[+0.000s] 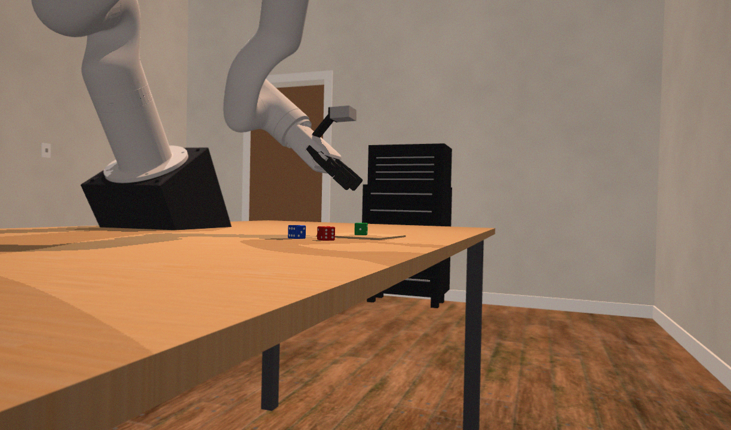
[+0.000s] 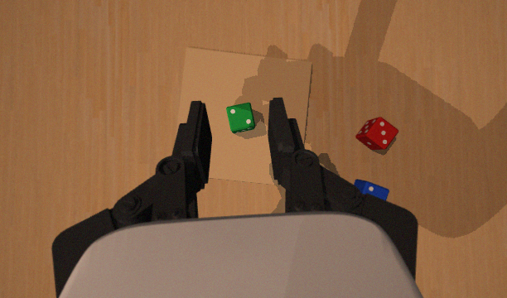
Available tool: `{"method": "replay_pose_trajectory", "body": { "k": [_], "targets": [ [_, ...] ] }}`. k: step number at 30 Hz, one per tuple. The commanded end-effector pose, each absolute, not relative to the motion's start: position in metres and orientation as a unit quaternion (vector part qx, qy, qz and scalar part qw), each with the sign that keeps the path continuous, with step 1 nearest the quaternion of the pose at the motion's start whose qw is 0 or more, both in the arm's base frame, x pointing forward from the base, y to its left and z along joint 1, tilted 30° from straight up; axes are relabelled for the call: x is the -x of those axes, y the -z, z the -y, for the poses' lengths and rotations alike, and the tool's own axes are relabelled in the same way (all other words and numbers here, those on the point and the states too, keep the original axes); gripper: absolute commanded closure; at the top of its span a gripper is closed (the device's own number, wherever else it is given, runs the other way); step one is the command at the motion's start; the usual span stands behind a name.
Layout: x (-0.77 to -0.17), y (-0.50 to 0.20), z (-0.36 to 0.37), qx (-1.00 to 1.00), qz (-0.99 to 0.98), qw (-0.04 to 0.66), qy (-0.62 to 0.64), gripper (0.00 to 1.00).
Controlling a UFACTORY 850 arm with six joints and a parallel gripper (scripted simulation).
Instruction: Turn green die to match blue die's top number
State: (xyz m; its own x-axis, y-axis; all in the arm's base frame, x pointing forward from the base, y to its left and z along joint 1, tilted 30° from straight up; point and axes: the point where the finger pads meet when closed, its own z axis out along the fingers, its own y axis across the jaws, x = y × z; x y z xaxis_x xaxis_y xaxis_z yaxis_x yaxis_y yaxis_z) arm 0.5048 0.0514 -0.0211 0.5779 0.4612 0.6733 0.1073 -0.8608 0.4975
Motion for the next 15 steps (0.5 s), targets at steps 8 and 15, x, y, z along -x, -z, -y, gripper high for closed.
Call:
{"method": "replay_pose_trajectory", "body": {
  "k": [8,15],
  "targets": [
    [-0.521,0.014,-0.056,-0.921,-0.130,0.236,-0.282,0.58],
    [-0.528,0.010,-0.059,-0.940,-0.111,0.245,-0.209,0.58]
  ]
}}
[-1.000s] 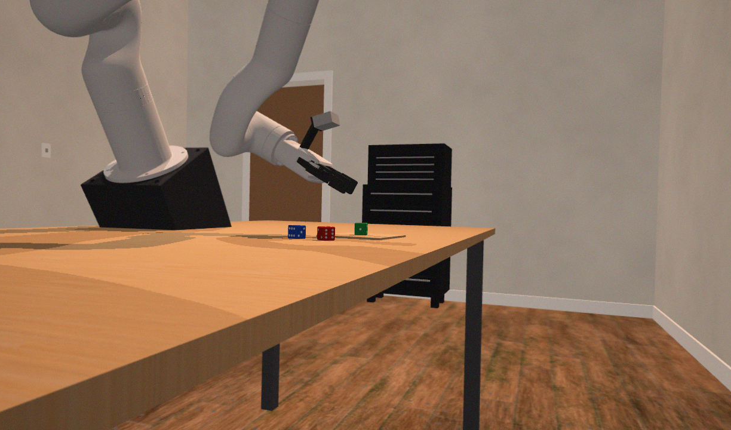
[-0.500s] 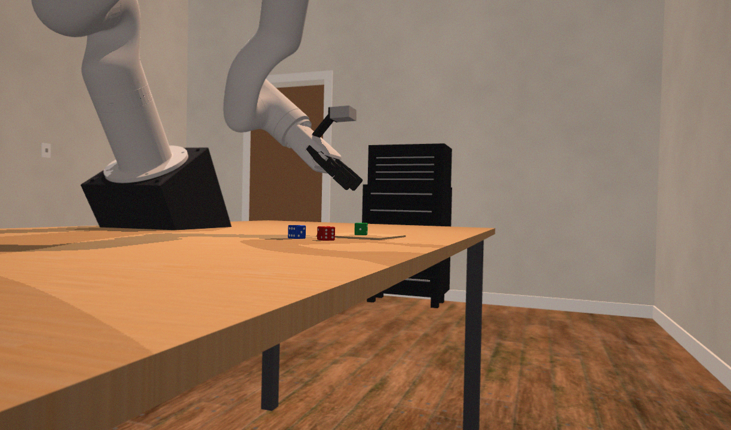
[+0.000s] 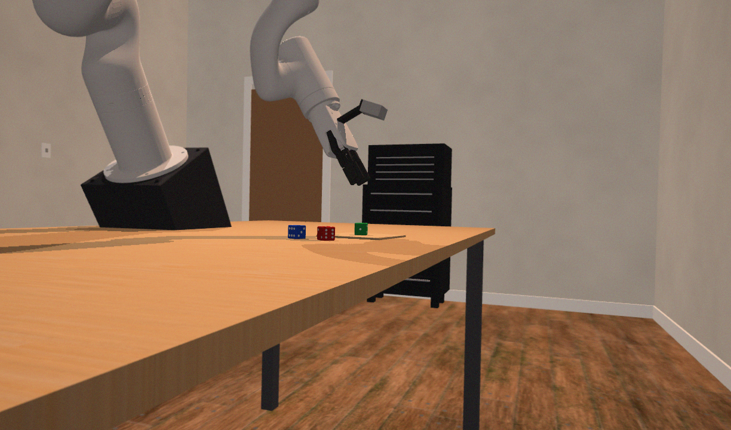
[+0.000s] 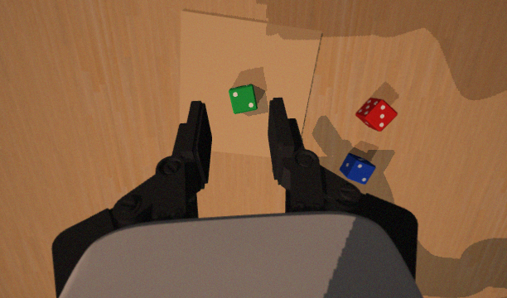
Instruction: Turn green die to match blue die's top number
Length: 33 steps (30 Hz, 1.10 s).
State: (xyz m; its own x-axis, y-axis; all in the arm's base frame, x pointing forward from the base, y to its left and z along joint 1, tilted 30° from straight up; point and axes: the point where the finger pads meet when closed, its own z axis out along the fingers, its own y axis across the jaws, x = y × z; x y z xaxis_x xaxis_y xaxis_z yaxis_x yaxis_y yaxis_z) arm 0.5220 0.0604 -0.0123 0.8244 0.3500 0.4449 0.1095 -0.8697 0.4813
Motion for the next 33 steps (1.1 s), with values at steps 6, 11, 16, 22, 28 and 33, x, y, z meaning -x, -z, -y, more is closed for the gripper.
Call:
{"method": "replay_pose_trajectory", "body": {
  "k": [6,11,16,22,28,33],
  "targets": [
    [-0.533,0.008,-0.062,-0.952,-0.095,0.250,-0.150,0.58],
    [-0.539,0.004,-0.063,-0.957,-0.084,0.257,-0.108,0.58],
    [-0.544,0.002,-0.065,-0.960,-0.073,0.261,-0.068,0.58],
    [-0.546,0.000,-0.066,-0.962,-0.067,0.263,-0.045,0.58],
    [-0.547,0.000,-0.069,-0.963,-0.062,0.260,-0.024,0.58],
    [-0.547,0.000,-0.069,-0.963,-0.062,0.260,-0.023,0.00]
  ]
}}
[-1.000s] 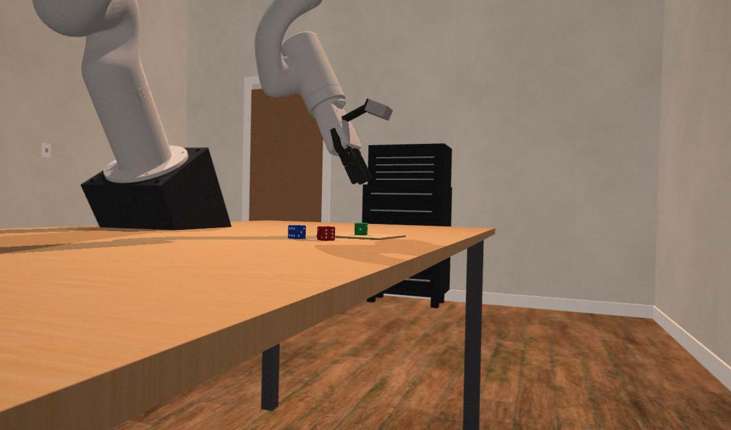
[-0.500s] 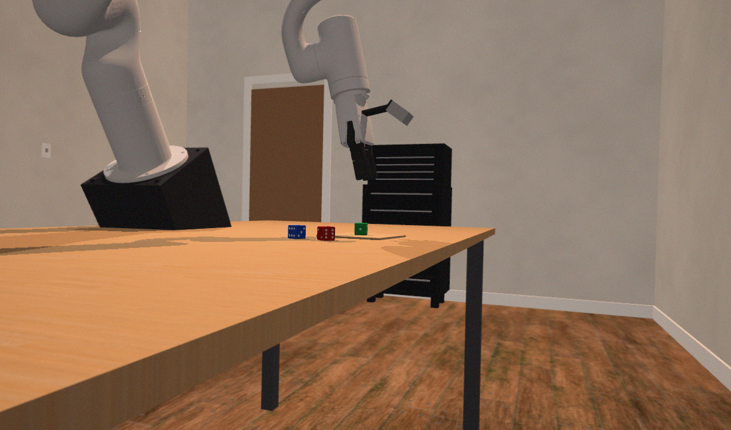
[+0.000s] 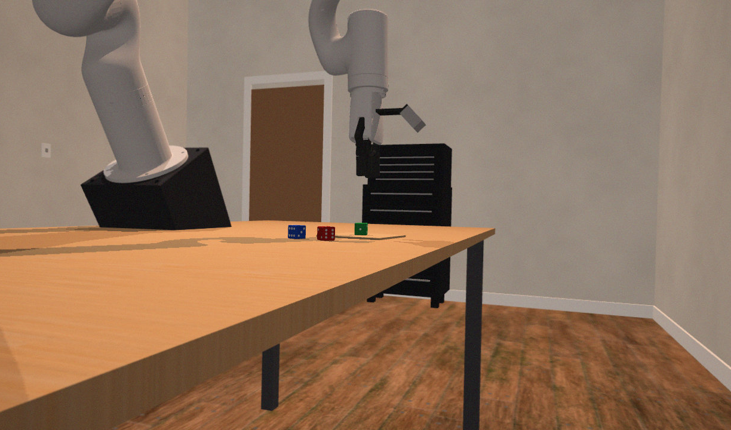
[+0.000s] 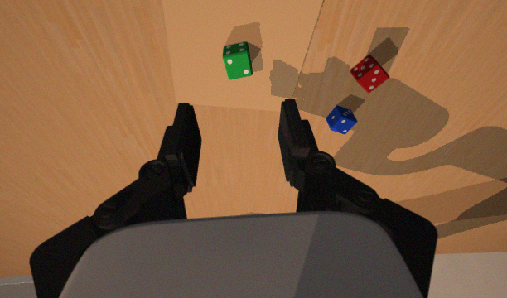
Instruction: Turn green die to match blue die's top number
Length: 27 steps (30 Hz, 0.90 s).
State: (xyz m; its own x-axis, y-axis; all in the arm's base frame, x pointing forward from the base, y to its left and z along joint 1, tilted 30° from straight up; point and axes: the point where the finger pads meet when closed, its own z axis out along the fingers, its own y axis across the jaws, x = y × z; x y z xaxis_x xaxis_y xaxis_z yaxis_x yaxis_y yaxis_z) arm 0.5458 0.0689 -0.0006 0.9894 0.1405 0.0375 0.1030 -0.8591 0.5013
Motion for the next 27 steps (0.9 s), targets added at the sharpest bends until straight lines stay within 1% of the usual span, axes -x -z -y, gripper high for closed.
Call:
{"method": "replay_pose_trajectory", "body": {
  "k": [1,20,27],
  "targets": [
    [-0.547,0.000,-0.069,-0.963,-0.062,0.260,-0.023,0.00],
    [-0.547,-0.008,-0.073,-0.963,-0.062,0.260,-0.023,0.00],
    [-0.545,-0.027,-0.084,-0.963,-0.062,0.260,-0.023,0.00]
  ]
}}
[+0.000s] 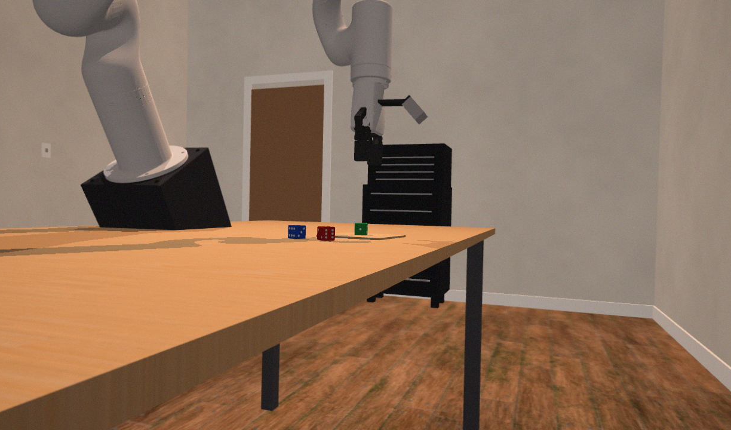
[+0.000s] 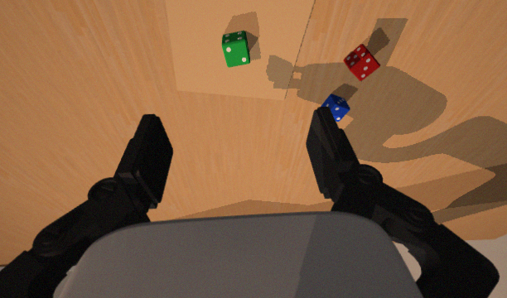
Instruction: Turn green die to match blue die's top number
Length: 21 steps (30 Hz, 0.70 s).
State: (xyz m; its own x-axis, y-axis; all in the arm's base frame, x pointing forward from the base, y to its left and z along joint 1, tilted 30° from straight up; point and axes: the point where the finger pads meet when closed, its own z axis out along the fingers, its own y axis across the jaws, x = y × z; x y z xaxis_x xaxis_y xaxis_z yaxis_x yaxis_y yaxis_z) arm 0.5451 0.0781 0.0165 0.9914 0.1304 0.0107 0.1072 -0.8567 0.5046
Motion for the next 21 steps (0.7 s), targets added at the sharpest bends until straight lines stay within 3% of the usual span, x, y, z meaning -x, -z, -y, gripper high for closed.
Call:
{"method": "replay_pose_trajectory", "body": {
  "k": [1,21],
  "targets": [
    [-0.545,-0.030,-0.086,-0.963,-0.062,0.260,-0.023,0.00],
    [-0.543,-0.048,-0.097,-0.963,-0.062,0.260,-0.023,0.00]
  ]
}}
